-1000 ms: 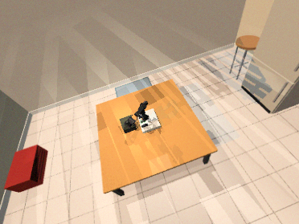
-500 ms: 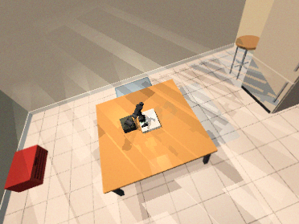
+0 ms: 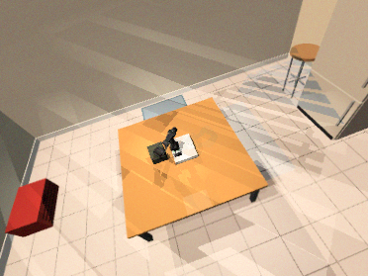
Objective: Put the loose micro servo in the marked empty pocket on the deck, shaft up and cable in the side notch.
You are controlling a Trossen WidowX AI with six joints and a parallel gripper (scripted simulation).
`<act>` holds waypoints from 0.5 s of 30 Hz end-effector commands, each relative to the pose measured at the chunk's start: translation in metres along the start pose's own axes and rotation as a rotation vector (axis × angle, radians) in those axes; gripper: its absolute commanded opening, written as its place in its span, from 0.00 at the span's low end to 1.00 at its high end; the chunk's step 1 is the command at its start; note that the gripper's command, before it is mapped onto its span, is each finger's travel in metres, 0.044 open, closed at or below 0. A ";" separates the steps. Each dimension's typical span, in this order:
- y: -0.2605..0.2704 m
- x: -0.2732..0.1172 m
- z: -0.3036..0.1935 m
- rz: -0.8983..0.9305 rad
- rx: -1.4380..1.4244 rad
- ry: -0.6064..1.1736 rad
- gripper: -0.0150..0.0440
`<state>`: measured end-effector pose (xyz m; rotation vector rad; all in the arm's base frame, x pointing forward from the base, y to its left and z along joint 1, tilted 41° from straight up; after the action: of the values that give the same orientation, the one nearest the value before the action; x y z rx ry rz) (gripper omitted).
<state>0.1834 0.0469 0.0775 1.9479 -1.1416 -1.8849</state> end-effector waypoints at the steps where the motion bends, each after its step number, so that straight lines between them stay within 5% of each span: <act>1: 0.000 0.001 0.000 0.003 -0.007 0.005 0.25; 15: 0.000 0.009 0.000 0.003 -0.007 0.005 0.25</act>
<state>0.1833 0.0429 0.0730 1.9506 -1.1419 -1.8838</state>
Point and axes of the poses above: the point midway between the two fingers, 35 mm back from their tips, its own x axis out along the fingers, its own y axis across the jaws, z = x × y, the point moved 9 cm from there along -x, back along the fingers, and after that the axes turned 13 degrees about x, right-handed, at the moved point
